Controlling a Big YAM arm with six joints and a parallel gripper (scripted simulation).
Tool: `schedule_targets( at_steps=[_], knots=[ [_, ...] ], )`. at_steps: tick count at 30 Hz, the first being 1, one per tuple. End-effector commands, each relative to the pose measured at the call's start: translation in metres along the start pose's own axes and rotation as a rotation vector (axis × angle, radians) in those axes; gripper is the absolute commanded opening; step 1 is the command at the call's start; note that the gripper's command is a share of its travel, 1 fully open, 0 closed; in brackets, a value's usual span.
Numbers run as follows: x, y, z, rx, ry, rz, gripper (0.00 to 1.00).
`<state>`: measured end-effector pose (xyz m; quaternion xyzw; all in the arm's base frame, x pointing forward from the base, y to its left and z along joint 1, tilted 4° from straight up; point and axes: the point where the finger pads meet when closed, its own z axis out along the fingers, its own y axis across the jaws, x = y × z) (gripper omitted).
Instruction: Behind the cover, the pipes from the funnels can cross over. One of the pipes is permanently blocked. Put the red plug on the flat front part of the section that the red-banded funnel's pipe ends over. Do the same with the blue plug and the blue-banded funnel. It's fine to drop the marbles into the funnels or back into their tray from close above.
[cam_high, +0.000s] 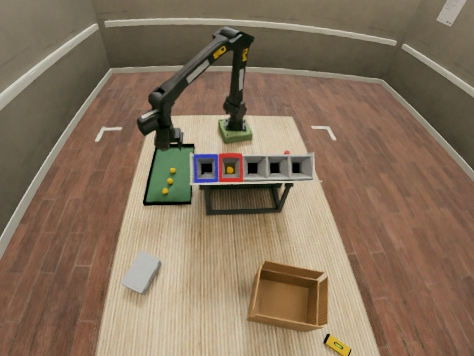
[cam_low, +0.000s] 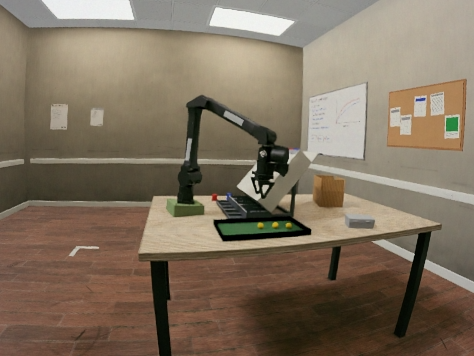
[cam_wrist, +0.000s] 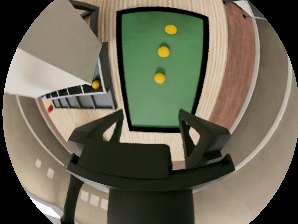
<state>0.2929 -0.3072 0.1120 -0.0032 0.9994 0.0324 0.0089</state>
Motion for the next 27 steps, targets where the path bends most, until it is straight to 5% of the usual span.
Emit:
schedule_targets(
  at_steps=[1, 12, 27],
  knots=[
    [-0.0074, -0.0162, -0.0152, 0.033, -0.032, -0.003, 0.8],
    [-0.0078, -0.0159, -0.0148, 0.063, -0.06, -0.008, 0.8],
    [-0.007, -0.0212, -0.0189, 0.038, -0.035, -0.006, 0.8]
  ],
)
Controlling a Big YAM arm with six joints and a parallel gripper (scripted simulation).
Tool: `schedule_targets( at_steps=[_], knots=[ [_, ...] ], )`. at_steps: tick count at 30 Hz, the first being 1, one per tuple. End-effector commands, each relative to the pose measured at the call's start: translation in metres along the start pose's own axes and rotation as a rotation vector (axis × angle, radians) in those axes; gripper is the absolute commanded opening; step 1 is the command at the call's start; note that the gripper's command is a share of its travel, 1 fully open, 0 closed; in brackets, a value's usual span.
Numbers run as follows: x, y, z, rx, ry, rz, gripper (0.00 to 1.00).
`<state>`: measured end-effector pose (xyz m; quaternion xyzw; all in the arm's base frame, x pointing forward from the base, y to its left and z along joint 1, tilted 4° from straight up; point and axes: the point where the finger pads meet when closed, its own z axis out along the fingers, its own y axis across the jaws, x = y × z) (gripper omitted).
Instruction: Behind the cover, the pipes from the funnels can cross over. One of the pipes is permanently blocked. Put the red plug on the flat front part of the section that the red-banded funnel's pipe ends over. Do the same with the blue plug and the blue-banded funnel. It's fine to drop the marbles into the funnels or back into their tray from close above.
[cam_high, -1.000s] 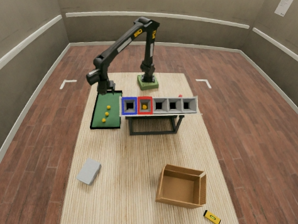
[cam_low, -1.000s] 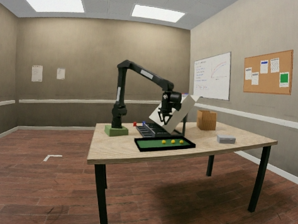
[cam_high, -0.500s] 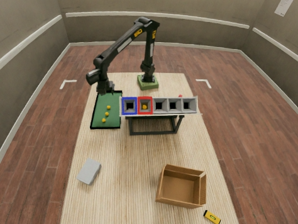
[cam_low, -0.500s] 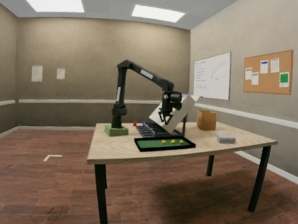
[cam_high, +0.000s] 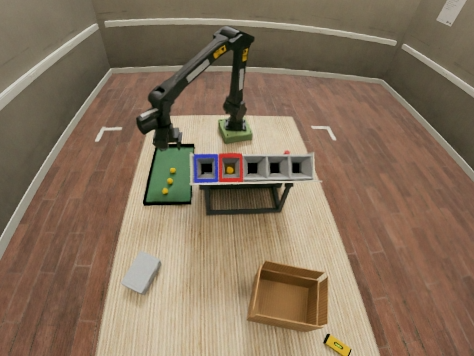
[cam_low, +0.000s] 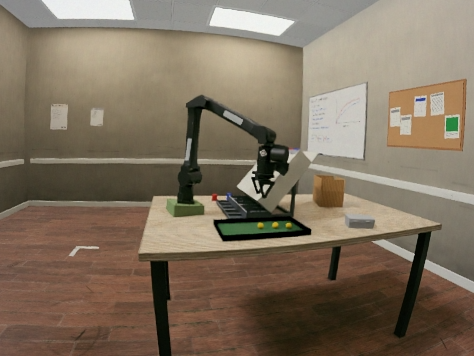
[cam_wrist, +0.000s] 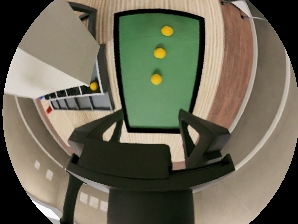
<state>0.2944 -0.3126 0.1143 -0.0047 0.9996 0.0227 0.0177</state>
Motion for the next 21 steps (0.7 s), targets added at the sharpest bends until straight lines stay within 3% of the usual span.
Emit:
schedule_targets(
  at_steps=[1, 21],
  knots=[
    [-0.0057, -0.0167, -0.0162, 0.016, -0.016, -0.002, 0.8],
    [-0.0096, -0.0227, -0.0204, 0.009, -0.009, -0.002, 0.8]
  ],
)
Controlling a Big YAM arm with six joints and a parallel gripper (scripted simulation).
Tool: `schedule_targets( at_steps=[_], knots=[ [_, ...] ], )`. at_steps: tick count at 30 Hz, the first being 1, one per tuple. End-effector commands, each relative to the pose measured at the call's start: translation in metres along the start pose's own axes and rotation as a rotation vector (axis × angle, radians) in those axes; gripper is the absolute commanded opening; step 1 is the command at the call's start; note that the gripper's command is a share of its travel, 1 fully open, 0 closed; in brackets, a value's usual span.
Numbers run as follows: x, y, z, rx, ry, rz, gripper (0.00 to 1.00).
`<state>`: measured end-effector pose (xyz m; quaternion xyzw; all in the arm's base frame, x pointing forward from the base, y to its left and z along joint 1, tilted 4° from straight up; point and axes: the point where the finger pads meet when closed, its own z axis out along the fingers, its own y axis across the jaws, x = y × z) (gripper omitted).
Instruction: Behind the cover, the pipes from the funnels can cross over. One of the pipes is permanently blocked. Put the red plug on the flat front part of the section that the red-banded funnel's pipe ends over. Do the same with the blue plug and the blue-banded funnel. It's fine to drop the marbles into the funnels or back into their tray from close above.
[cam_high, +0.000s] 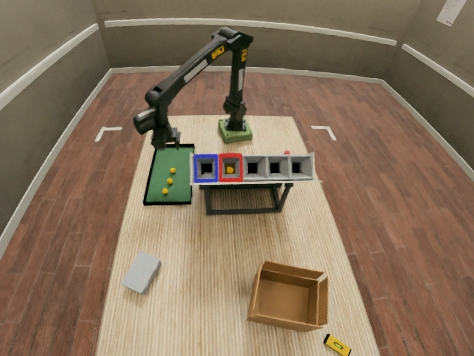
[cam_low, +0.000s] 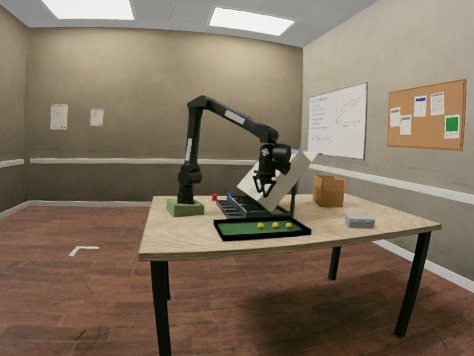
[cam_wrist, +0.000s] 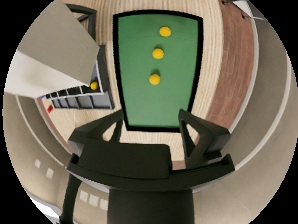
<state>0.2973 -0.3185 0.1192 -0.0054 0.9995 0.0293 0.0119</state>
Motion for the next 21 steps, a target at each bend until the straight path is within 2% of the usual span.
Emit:
schedule_targets(
  at_steps=[1, 15, 21],
  knots=[
    [-0.007, -0.016, -0.007, 0.025, -0.023, -0.001, 0.8],
    [-0.009, -0.012, 0.108, 0.057, -0.054, -0.004, 0.8],
    [-0.009, -0.012, 0.108, 0.054, -0.051, -0.004, 0.8]
  ],
)
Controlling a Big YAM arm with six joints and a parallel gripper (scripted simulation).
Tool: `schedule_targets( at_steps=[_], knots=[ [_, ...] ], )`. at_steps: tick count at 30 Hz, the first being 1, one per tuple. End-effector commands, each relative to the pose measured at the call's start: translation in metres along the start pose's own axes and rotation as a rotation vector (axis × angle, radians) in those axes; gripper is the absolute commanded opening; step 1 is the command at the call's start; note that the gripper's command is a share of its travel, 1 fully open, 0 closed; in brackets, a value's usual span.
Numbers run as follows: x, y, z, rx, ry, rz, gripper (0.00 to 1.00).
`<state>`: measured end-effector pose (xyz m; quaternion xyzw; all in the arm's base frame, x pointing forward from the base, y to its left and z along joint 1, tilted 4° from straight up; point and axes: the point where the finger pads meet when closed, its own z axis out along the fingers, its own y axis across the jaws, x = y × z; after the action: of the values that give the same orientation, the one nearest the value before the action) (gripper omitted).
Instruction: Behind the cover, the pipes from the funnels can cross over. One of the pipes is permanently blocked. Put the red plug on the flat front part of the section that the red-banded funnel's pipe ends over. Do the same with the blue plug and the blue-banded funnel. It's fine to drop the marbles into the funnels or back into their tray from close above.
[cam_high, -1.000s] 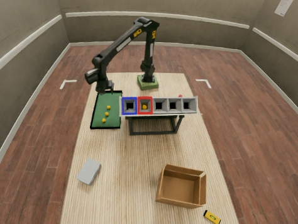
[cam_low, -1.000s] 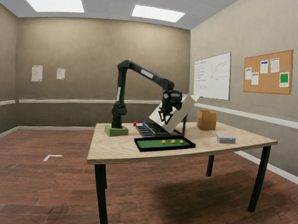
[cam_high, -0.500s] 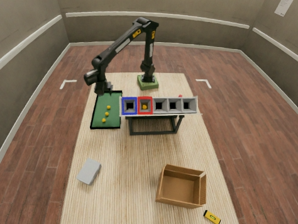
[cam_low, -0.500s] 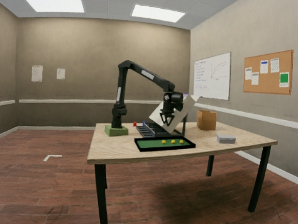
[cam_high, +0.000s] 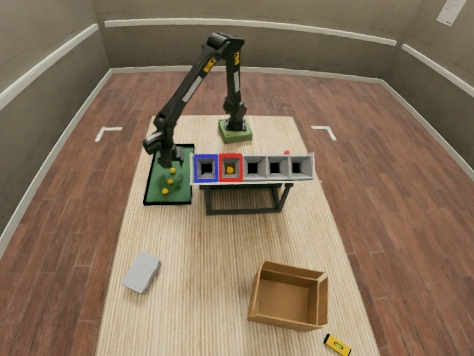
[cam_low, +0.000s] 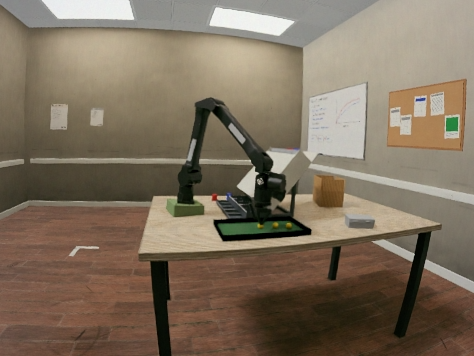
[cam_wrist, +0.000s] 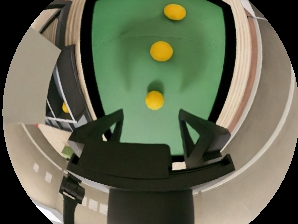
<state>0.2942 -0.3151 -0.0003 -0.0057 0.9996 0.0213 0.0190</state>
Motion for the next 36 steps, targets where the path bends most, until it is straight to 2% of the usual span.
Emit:
schedule_targets(
  at_steps=[1, 36],
  knots=[
    [-0.0151, -0.0088, -0.011, 0.037, -0.036, -0.003, 0.8],
    [-0.0144, -0.008, -0.0109, 0.016, -0.015, -0.002, 0.8]
  ],
)
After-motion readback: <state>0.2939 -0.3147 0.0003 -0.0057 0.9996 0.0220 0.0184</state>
